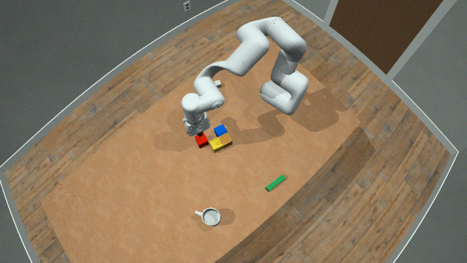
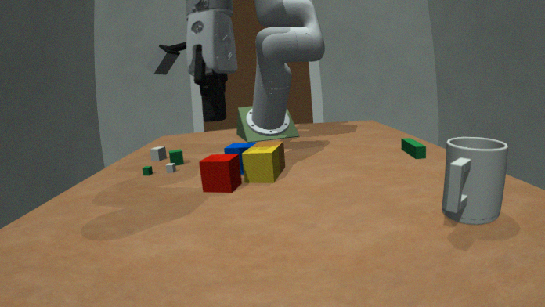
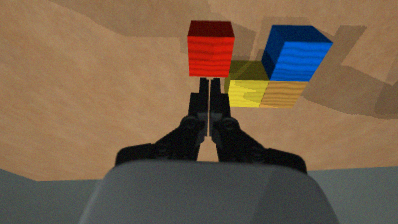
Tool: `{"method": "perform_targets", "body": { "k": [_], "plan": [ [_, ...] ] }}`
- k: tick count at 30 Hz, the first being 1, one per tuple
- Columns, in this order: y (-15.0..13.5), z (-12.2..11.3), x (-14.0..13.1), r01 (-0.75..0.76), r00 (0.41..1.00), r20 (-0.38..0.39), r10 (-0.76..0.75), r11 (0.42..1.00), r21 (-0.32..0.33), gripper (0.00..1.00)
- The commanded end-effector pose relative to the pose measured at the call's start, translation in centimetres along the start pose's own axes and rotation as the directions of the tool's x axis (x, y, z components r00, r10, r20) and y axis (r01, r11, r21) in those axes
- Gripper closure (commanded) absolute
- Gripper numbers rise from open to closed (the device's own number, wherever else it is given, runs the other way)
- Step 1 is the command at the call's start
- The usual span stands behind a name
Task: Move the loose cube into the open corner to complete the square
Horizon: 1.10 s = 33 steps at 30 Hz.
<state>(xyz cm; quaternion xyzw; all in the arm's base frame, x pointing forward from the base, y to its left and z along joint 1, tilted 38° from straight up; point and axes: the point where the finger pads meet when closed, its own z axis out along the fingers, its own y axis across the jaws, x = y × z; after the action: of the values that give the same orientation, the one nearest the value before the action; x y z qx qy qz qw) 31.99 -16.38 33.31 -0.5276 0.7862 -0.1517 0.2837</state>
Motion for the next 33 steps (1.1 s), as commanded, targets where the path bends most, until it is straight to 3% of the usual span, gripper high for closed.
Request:
{"method": "perform_targets", "body": {
  "k": [1, 25, 33],
  "plan": [
    [-0.13, -0.13, 0.02, 0.000, 1.000, 0.000, 0.000, 1.000, 0.004, 1.00],
    [-0.14, -0.13, 0.02, -0.007, 1.000, 0.000, 0.007, 1.000, 0.004, 1.00],
    [-0.36, -0.19, 0.03, -0.153, 0.988, -0.001, 0.153, 0.988, 0.003, 1.00]
  ]
}}
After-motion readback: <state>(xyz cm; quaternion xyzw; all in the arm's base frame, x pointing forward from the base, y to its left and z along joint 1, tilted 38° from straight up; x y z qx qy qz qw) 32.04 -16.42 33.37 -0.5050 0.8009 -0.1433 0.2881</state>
